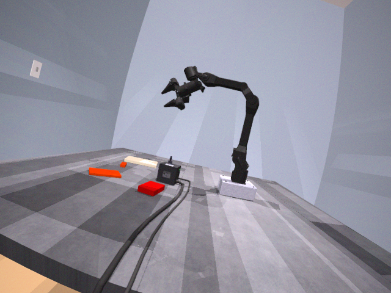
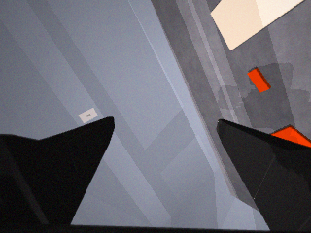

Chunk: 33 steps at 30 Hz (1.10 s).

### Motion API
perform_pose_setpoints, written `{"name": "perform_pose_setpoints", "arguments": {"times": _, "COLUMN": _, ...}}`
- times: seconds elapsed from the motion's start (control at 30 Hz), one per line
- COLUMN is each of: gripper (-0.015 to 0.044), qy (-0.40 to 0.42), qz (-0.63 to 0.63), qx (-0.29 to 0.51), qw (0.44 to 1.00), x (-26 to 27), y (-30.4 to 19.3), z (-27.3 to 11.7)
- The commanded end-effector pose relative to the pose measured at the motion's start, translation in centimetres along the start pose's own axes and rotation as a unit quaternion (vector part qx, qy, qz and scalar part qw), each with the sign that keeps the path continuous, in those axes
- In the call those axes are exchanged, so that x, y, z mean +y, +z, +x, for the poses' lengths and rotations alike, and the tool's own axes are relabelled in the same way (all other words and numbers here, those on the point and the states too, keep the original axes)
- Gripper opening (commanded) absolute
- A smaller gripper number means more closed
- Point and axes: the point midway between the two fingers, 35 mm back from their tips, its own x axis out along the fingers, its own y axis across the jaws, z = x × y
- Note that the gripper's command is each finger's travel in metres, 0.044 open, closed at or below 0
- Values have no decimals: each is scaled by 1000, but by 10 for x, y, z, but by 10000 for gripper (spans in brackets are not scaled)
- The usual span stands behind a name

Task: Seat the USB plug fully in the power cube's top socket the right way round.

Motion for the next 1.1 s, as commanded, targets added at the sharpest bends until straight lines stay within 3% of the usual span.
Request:
{"name": "perform_pose_setpoints", "arguments": {"times": 0.0, "gripper": 440, "qy": -118, "qz": -32, "qx": -7, "qw": 993, "x": -69, "y": -18, "z": 28}}
{"name": "perform_pose_setpoints", "arguments": {"times": 0.2, "gripper": 440, "qy": -284, "qz": -100, "qx": -21, "qw": 954, "x": -171, "y": -42, "z": 40}}
{"name": "perform_pose_setpoints", "arguments": {"times": 0.43, "gripper": 440, "qy": -466, "qz": -213, "qx": -55, "qw": 857, "x": -287, "y": -51, "z": 10}}
{"name": "perform_pose_setpoints", "arguments": {"times": 1.07, "gripper": 440, "qy": -474, "qz": -219, "qx": -58, "qw": 851, "x": -295, "y": -49, "z": 6}}
